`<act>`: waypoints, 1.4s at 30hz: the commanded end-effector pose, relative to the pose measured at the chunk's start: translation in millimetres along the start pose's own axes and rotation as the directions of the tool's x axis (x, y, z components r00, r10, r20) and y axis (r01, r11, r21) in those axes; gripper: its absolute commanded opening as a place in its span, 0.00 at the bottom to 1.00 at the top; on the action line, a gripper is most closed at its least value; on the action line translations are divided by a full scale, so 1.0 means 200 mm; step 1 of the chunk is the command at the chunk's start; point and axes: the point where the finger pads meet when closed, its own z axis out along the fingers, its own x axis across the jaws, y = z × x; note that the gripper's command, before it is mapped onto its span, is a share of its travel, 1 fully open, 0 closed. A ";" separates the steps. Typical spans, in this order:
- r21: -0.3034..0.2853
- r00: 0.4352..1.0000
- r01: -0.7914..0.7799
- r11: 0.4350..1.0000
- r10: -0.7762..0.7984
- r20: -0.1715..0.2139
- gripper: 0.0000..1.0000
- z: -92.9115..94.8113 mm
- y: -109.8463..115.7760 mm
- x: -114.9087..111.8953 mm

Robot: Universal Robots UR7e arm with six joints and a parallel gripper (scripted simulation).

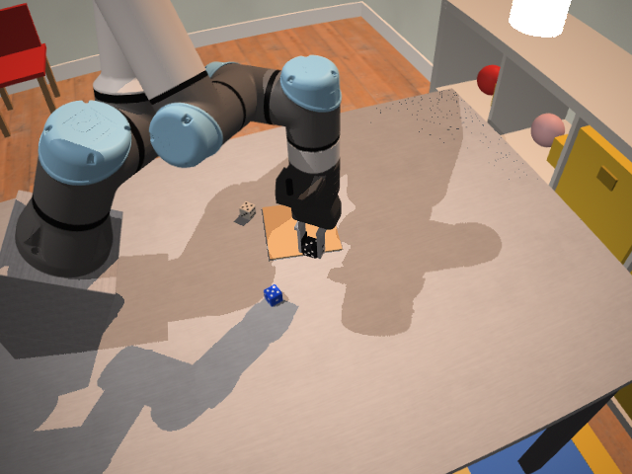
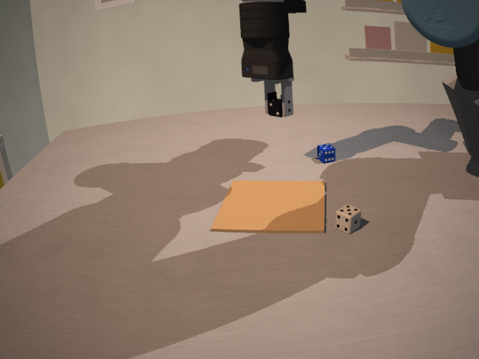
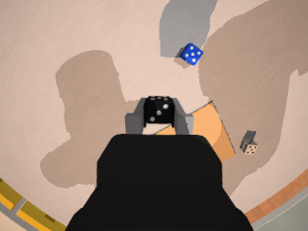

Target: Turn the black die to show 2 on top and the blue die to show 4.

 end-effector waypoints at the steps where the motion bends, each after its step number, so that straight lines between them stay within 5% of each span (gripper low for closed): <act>1: -0.041 1.000 0.000 0.999 0.000 0.002 0.49 0.00 0.00 0.00; 17: -0.302 1.000 0.003 0.953 -0.003 0.000 0.49 0.01 0.00 0.00; 29: -0.548 1.000 0.004 0.836 -0.004 0.001 0.49 0.01 -0.01 0.00; 42: -0.725 1.000 0.005 0.689 -0.003 0.004 0.49 0.02 -0.01 -0.01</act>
